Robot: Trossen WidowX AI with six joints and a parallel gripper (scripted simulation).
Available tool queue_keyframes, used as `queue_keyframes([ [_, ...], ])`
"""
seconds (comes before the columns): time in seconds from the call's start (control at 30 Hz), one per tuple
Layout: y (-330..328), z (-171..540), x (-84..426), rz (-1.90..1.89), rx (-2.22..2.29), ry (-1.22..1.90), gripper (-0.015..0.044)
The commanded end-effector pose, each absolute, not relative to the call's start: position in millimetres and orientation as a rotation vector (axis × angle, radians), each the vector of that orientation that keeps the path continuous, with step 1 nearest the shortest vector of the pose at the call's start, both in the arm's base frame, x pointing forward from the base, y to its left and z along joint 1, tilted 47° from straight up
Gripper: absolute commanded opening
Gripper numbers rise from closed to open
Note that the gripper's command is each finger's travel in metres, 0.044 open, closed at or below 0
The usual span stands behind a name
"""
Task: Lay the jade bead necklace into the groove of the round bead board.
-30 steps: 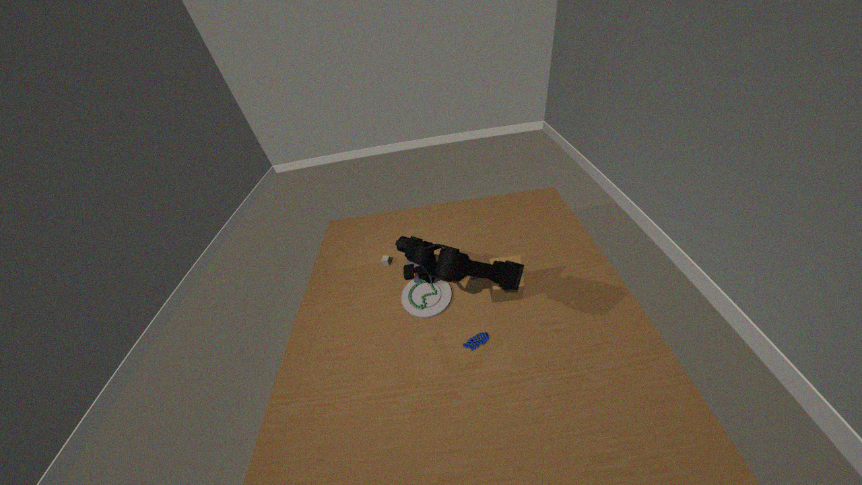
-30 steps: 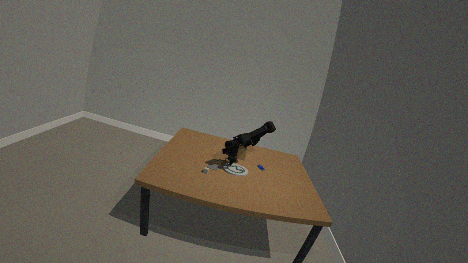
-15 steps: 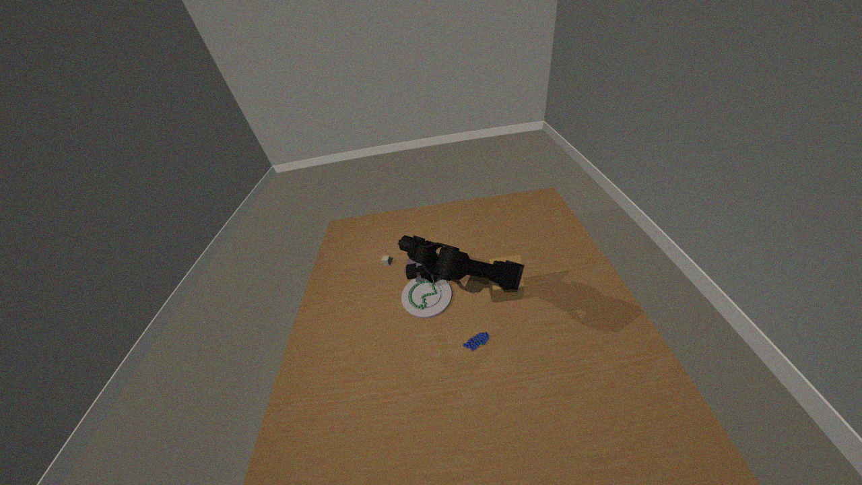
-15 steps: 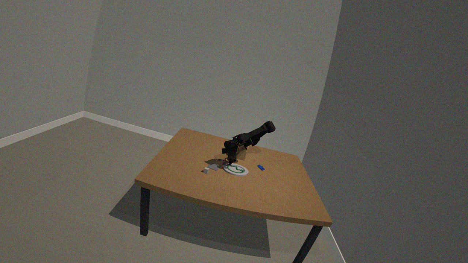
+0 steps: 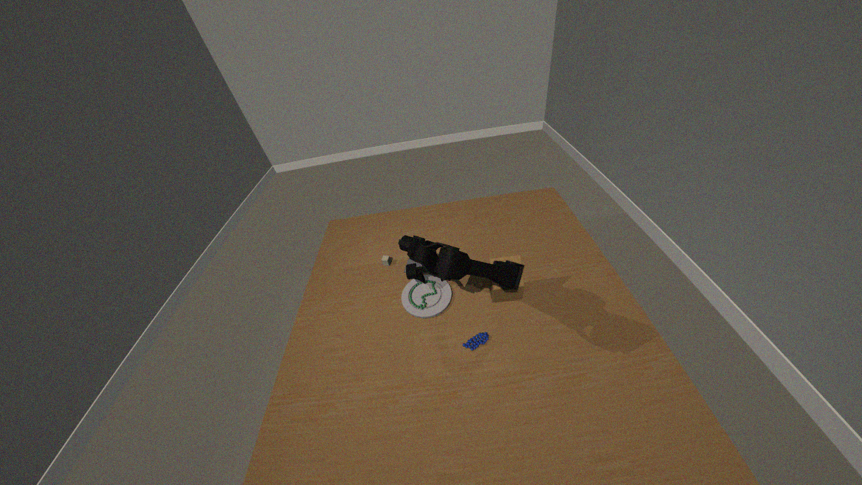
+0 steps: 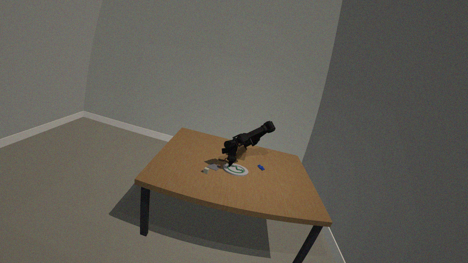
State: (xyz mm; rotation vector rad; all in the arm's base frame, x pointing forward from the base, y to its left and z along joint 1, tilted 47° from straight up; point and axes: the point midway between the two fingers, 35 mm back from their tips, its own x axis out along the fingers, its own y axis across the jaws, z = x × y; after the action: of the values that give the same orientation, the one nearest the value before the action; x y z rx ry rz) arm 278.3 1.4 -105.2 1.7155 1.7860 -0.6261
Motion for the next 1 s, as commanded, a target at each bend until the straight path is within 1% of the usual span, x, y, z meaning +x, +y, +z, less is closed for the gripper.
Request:
queue_keyframes([
  [0.0, -2.0, -103.1, 277.9, -0.627, 1.717, 1.787, 0.0420],
  [0.03, 0.7, -104.5, 277.9, -0.627, 1.717, 1.788, 0.0440],
  [0.7, -1.7, -102.3, 278.0, -0.627, 1.717, 1.787, 0.0440],
  [0.77, -2.1, -101.6, 278.0, -0.565, 1.675, 1.788, 0.0387],
  [0.97, -5.4, -96.1, 278.7, -0.046, 1.282, 1.736, 0.0230],
])
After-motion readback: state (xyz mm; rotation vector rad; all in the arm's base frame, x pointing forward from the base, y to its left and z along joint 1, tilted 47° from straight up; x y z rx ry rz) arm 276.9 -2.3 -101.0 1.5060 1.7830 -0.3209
